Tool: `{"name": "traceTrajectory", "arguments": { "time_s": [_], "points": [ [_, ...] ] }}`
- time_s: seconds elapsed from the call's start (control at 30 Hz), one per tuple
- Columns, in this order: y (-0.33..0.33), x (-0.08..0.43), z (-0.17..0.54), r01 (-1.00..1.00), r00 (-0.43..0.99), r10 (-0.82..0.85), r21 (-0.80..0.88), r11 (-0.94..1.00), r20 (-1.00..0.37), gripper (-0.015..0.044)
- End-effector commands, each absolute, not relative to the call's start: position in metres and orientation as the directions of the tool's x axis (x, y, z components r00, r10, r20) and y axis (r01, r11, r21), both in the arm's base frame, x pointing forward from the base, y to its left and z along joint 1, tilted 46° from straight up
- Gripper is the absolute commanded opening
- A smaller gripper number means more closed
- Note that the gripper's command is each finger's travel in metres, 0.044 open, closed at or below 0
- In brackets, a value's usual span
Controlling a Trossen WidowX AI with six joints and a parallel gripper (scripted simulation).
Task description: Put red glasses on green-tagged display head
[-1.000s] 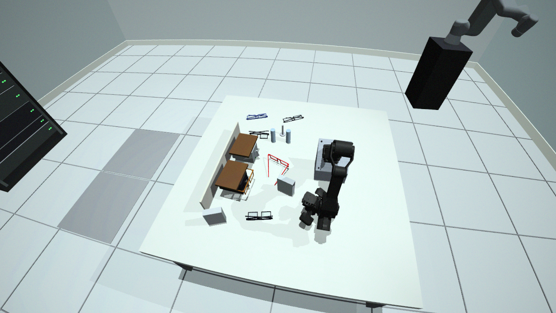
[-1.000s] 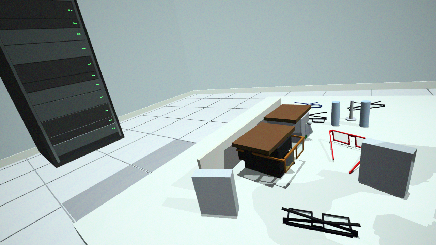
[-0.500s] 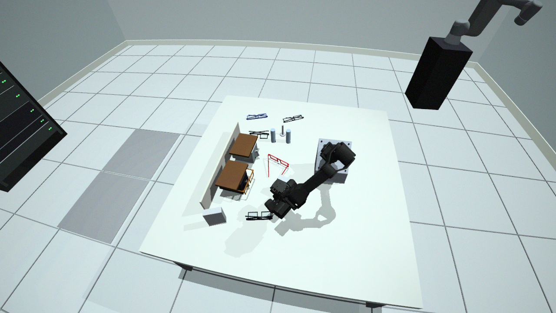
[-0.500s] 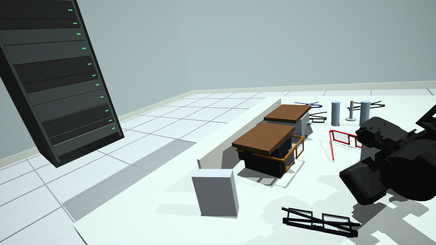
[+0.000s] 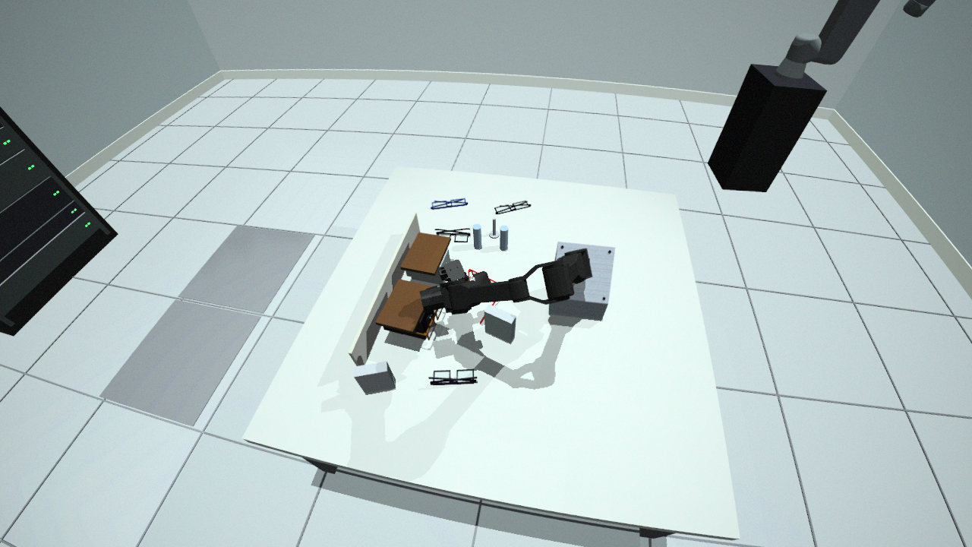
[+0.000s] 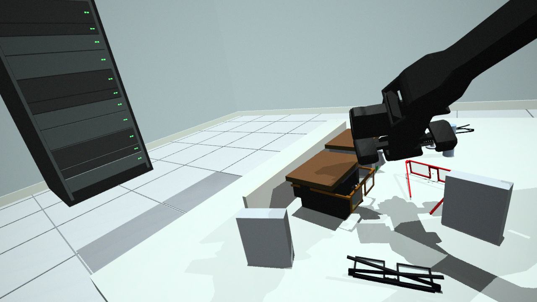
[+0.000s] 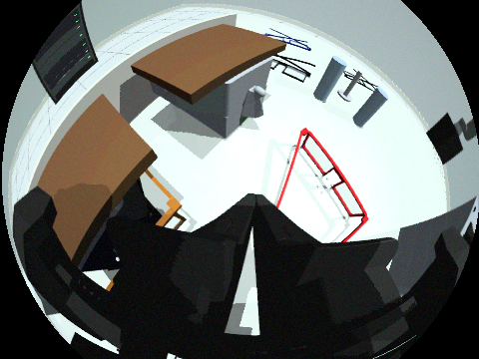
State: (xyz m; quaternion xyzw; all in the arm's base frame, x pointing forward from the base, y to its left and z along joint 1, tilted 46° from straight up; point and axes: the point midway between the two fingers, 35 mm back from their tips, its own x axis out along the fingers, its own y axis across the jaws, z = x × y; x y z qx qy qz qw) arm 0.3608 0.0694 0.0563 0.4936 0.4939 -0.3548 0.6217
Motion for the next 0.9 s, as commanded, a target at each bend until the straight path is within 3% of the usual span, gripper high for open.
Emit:
{"name": "traceTrajectory", "arguments": {
  "time_s": [0.0, 0.33, 0.57, 0.87],
  "points": [
    [0.013, 0.368, 0.018, 0.983, 0.115, 0.095, 0.127, 0.135, -0.989, 0.0],
    [-0.096, 0.345, -0.059, 0.984, -0.053, 0.404, -0.118, -0.136, -0.913, 0.0],
    [-0.163, 0.309, -0.113, 0.89, 0.067, 0.668, -0.258, -0.375, -0.741, 0.0],
    [-0.171, 0.303, -0.12, 0.872, 0.099, 0.694, -0.274, -0.406, -0.713, 0.0]
  ]
}}
